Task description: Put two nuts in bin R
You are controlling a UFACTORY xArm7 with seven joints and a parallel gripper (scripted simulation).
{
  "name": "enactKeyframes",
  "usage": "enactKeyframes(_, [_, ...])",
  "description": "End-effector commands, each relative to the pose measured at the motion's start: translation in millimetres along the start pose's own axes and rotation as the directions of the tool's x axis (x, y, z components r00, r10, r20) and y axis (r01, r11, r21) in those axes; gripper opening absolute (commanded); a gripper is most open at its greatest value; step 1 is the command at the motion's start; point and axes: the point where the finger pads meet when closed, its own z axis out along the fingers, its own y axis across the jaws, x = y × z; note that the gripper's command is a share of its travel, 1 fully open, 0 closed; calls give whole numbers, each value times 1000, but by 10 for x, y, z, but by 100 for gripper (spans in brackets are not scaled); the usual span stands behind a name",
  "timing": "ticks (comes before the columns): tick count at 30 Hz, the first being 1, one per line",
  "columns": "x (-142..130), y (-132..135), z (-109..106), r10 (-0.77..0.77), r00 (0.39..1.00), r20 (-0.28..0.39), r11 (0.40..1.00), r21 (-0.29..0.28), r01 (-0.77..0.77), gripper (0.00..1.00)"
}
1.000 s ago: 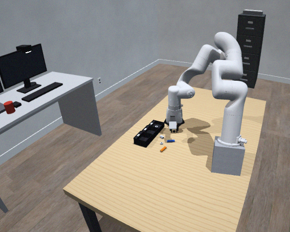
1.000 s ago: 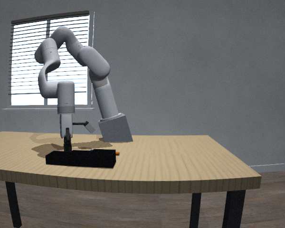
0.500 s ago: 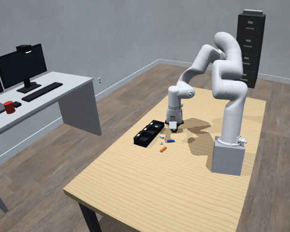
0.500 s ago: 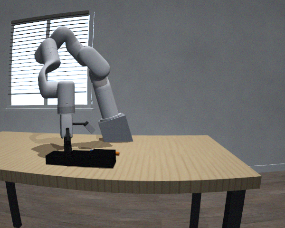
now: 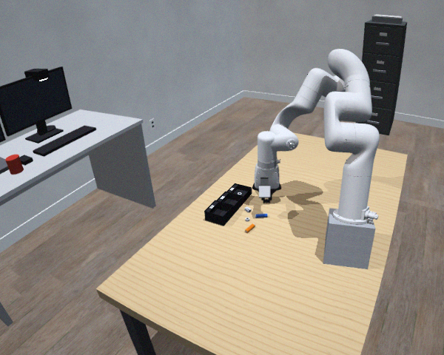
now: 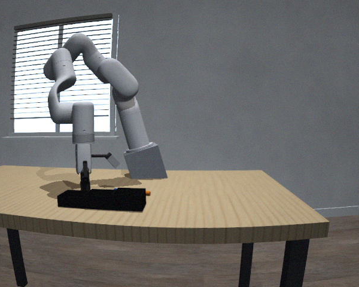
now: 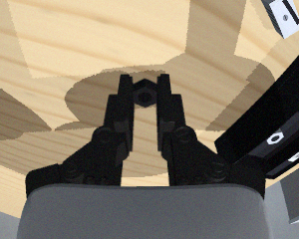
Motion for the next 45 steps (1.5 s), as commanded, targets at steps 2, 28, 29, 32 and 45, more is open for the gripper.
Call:
enactKeyframes(2, [-5,11,-8,-1,1000,2,1000,-2,1,0])
enactKeyframes(28, [-5,10,-573,-1,1000,2,1000,-2,1,0])
enactKeyframes(29, [-5,10,-606,-1,1000,2,1000,-2,1,0])
enactKeyframes(32, [-5,10,-607,-1,1000,2,1000,-2,1,0])
enactKeyframes(45, [-5,9,-646,-1,1000,2,1000,-2,1,0])
